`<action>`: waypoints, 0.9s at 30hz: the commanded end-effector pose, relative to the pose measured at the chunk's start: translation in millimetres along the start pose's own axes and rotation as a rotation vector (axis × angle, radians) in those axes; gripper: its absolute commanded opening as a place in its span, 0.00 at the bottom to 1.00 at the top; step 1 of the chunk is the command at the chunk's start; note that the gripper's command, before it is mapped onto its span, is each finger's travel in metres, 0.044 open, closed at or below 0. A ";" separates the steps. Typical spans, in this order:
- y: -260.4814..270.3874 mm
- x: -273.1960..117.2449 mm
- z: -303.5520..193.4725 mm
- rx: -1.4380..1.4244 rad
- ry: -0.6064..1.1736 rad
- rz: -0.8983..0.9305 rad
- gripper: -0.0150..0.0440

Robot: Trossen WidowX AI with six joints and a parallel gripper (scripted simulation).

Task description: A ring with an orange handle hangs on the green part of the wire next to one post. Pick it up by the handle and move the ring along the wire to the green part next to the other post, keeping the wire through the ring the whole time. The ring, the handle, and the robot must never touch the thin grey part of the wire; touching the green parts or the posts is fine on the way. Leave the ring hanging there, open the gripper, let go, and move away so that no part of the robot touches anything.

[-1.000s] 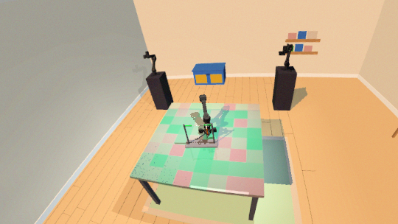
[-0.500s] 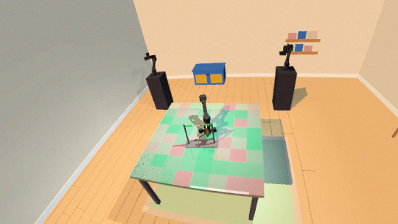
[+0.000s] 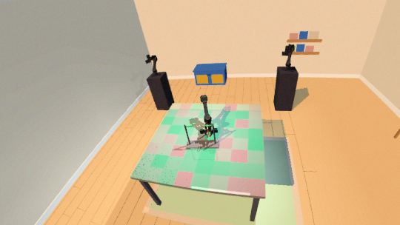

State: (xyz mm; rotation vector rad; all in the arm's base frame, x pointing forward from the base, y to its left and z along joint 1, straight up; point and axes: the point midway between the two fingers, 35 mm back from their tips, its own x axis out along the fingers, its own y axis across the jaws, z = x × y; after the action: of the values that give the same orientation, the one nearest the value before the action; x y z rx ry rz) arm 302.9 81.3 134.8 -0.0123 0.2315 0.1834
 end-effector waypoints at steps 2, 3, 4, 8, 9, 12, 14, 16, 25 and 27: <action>0.1 -3.9 0.8 0.000 0.000 -0.001 0.53; 0.2 -5.4 1.1 0.001 0.001 -0.001 0.53; 0.2 -7.1 1.4 0.001 0.001 -0.001 0.53; 0.4 -13.7 2.3 0.002 0.001 -0.002 0.53; 0.4 -15.4 2.5 0.002 0.001 -0.002 0.53; 0.5 -20.3 2.8 0.002 0.002 -0.002 0.53; 0.5 -23.6 2.9 0.003 0.002 -0.002 0.53; 0.5 -26.8 2.9 0.003 0.002 -0.002 0.53; 0.1 -41.1 1.7 0.005 0.004 -0.003 0.53; -0.1 -44.2 1.2 0.005 0.004 -0.004 0.53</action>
State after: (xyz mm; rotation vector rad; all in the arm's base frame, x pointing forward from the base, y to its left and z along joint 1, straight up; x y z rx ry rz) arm 268.0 75.6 148.2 -0.0130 0.2324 0.1831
